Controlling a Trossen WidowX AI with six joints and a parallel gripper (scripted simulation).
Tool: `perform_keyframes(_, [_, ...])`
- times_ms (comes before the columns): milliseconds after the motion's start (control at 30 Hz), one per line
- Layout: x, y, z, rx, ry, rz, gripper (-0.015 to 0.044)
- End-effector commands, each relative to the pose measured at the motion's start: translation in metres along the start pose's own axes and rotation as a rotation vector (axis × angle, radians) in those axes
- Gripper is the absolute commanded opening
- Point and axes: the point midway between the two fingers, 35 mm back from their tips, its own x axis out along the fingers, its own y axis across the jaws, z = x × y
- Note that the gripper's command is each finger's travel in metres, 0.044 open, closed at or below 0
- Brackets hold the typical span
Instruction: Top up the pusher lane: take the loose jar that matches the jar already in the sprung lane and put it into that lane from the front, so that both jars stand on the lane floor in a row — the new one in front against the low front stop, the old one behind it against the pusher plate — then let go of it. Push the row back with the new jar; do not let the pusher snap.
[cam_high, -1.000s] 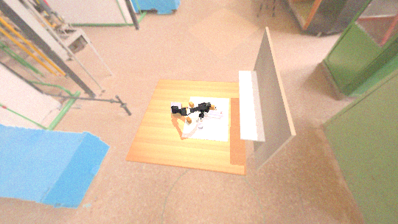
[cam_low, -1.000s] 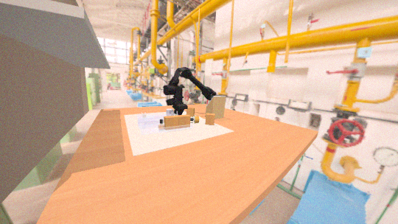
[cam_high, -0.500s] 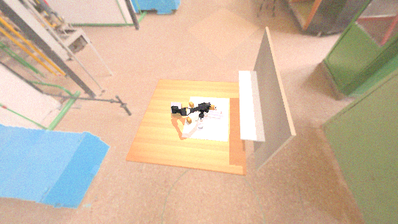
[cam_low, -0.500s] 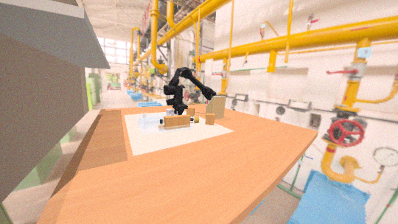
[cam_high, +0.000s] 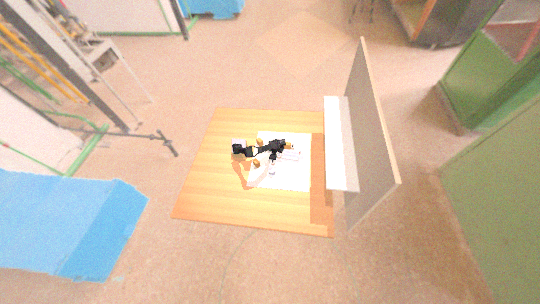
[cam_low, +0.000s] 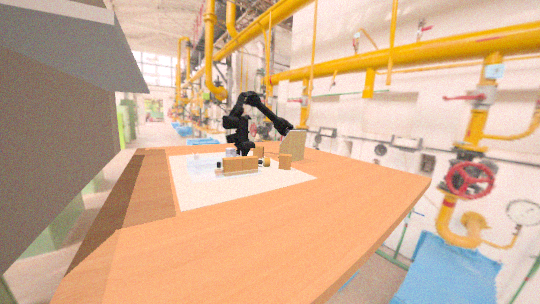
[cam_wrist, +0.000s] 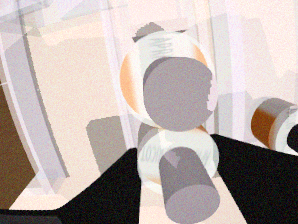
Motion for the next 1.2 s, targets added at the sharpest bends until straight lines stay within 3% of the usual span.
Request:
perform_keyframes(0, [0.0002,-0.0013,0.0012,0.005,-0.008,-0.006,0.0000])
perform_keyframes(1167, [0.0002,0.0001,-0.0064,0.005,-0.008,-0.006,0.0000])
